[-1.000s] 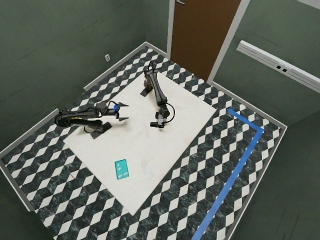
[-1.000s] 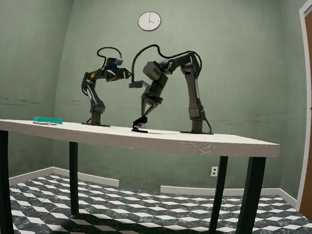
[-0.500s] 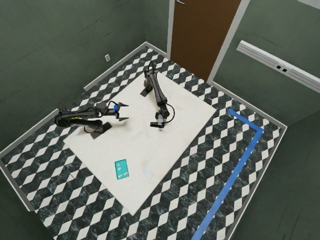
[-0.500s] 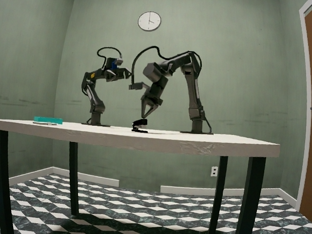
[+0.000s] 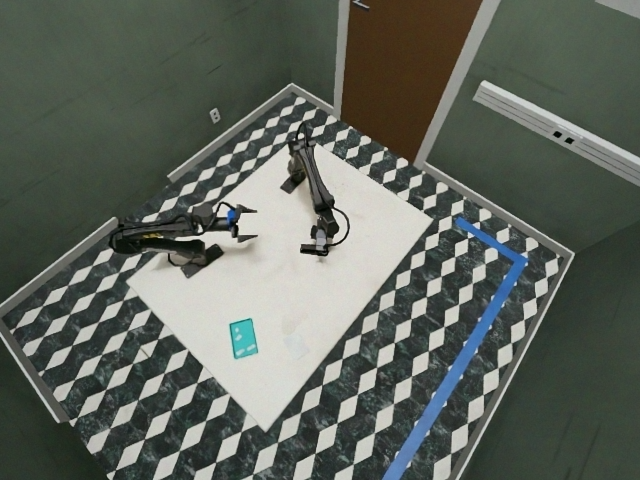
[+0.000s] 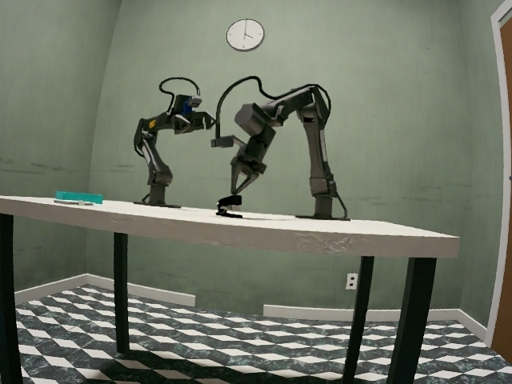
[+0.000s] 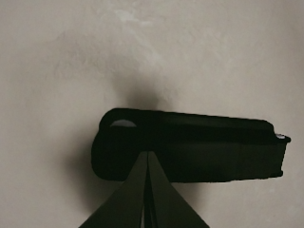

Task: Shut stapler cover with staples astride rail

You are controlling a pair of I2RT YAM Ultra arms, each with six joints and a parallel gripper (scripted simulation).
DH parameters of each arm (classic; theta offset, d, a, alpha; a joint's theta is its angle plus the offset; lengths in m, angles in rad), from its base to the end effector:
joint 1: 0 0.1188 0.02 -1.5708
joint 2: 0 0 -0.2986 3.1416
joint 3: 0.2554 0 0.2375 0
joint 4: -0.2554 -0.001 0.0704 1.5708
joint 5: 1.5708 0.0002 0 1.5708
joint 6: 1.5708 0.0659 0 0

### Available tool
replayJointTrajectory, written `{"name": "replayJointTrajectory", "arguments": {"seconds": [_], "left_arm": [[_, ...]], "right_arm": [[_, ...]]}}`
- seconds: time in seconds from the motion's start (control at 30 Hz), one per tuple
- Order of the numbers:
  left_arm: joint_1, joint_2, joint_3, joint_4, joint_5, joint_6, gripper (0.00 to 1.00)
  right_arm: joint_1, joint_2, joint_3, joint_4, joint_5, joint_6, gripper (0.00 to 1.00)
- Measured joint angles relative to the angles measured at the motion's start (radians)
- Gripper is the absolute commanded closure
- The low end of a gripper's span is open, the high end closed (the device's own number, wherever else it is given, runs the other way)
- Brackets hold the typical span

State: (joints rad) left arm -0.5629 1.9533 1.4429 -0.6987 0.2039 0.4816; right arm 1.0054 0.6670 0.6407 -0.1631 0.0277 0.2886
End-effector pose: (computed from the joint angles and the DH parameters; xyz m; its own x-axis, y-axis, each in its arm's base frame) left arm 0.3392 -0.2286 0.2096 -0.4309 0.8082 -0.4013 0.8832 0.4689 -0.0039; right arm 0.0813 0.1266 0.3316 -0.3328 0.0066 -0.9430 -0.7665 0.5807 0.2745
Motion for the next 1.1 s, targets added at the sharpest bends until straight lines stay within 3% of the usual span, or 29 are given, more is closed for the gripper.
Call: {"name": "replayJointTrajectory", "arguments": {"seconds": [0.23,0.5,0.93,1.1], "left_arm": [[0.0,0.0,0.0,0.003,0.002,0.0,1.0],[0.0,0.007,0.081,-0.092,-0.004,-0.006,1.0],[0.0,0.007,0.084,-0.126,-0.004,-0.006,1.0],[0.0,0.006,0.082,-0.11,-0.023,-0.026,0.43]], "right_arm": [[0.0,0.0,0.0,0.0,0.0,0.0,0.0],[0.0,0.0,0.0,0.0,0.0,0.0,0.0],[0.0,0.0,0.0,0.0,0.0,0.0,0.0],[-0.008,0.001,0.0,0.01,-0.004,-0.011,0.0]]}}
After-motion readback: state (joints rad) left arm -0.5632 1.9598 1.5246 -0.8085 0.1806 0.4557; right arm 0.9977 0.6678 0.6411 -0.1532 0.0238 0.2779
